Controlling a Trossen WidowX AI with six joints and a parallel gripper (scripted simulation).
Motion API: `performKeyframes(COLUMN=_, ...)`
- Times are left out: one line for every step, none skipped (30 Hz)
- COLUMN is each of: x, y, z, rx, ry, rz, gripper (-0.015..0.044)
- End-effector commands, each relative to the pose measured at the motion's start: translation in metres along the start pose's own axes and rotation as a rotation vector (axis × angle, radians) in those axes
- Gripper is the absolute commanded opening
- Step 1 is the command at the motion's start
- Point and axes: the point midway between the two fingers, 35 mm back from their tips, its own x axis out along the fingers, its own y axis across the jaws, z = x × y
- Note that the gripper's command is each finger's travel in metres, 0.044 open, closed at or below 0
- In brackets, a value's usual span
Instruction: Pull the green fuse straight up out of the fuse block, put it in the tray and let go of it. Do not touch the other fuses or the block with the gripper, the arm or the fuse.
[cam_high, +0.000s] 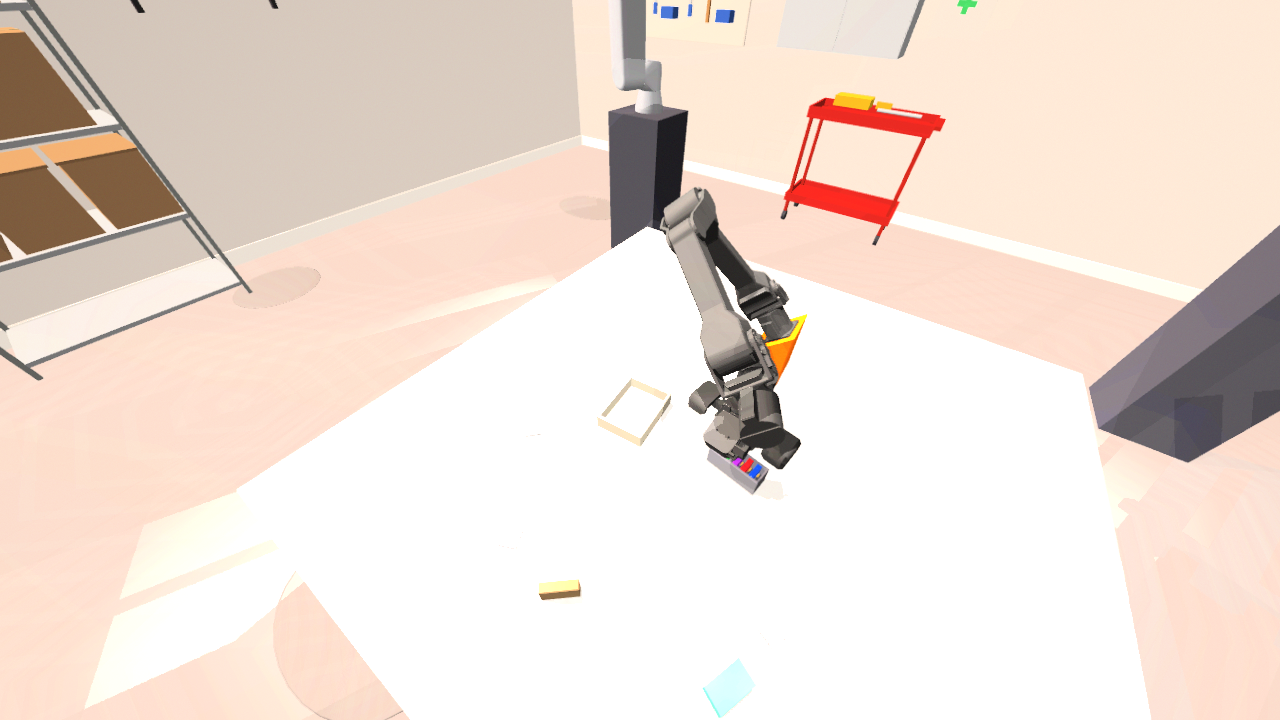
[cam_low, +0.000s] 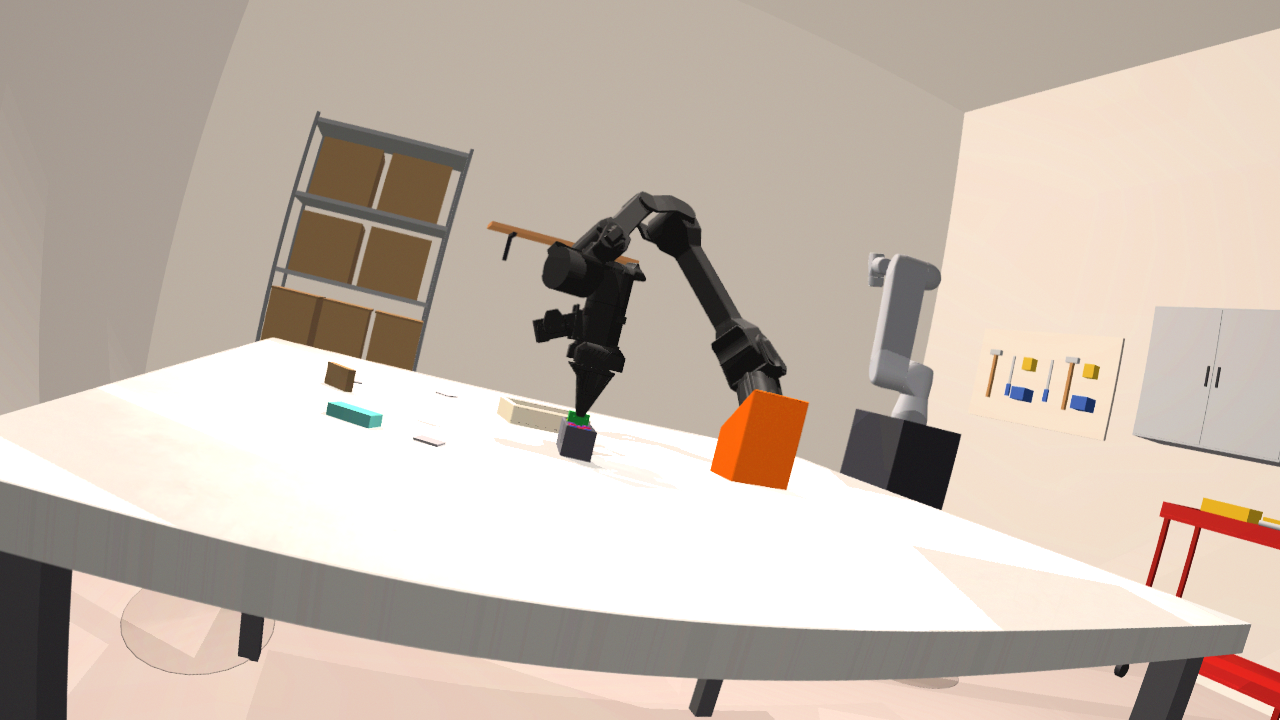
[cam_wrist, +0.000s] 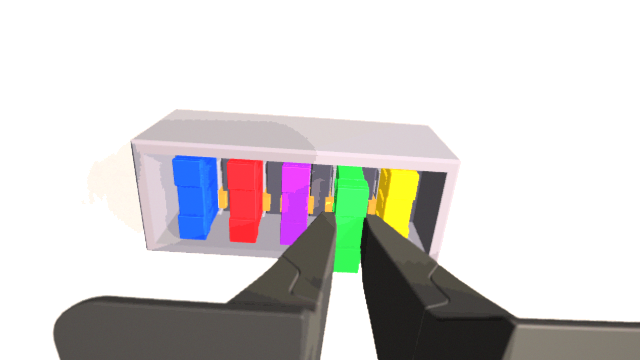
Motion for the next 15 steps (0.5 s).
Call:
performKeyframes(x=-0.0026, y=0.0004, z=0.0, rx=0.005, ry=0.002, rz=0.004, gripper=0.0)
performKeyframes(x=-0.0031, y=0.0005, z=0.0, rx=0.005, ry=0.002, rz=0.004, gripper=0.0)
performKeyframes(x=-0.0036, y=0.0005, z=0.0, rx=0.005, ry=0.002, rz=0.004, gripper=0.0)
performKeyframes(x=-0.0041, y=0.0005, z=0.0001, rx=0.005, ry=0.002, rz=0.004, gripper=0.0)
performKeyframes(x=-0.0046, y=0.0005, z=0.0001, rx=0.004, ry=0.002, rz=0.004, gripper=0.0)
performKeyframes(x=-0.0051, y=0.0005, z=0.0001, rx=0.004, ry=0.002, rz=0.004, gripper=0.0)
performKeyframes(x=-0.0056, y=0.0005, z=0.0001, rx=0.004, ry=0.002, rz=0.003, gripper=0.0)
performKeyframes(x=-0.0061, y=0.0005, z=0.0001, rx=0.004, ry=0.002, rz=0.003, gripper=0.0)
performKeyframes(x=-0.0066, y=0.0005, z=0.0001, rx=0.004, ry=0.002, rz=0.003, gripper=0.0)
performKeyframes(x=-0.0071, y=0.0005, z=0.0001, rx=0.004, ry=0.002, rz=0.003, gripper=0.0)
performKeyframes(x=-0.0075, y=0.0005, z=0.0, rx=0.004, ry=0.002, rz=0.003, gripper=0.0)
performKeyframes(x=-0.008, y=0.0005, z=0.0, rx=0.004, ry=0.002, rz=0.003, gripper=0.0)
performKeyframes(x=-0.0085, y=0.0005, z=0.0, rx=0.004, ry=0.002, rz=0.003, gripper=0.0)
performKeyframes(x=-0.009, y=0.0005, z=0.0, rx=0.004, ry=0.002, rz=0.003, gripper=0.0)
performKeyframes(x=-0.0095, y=0.0005, z=0.0, rx=0.004, ry=0.002, rz=0.003, gripper=0.0)
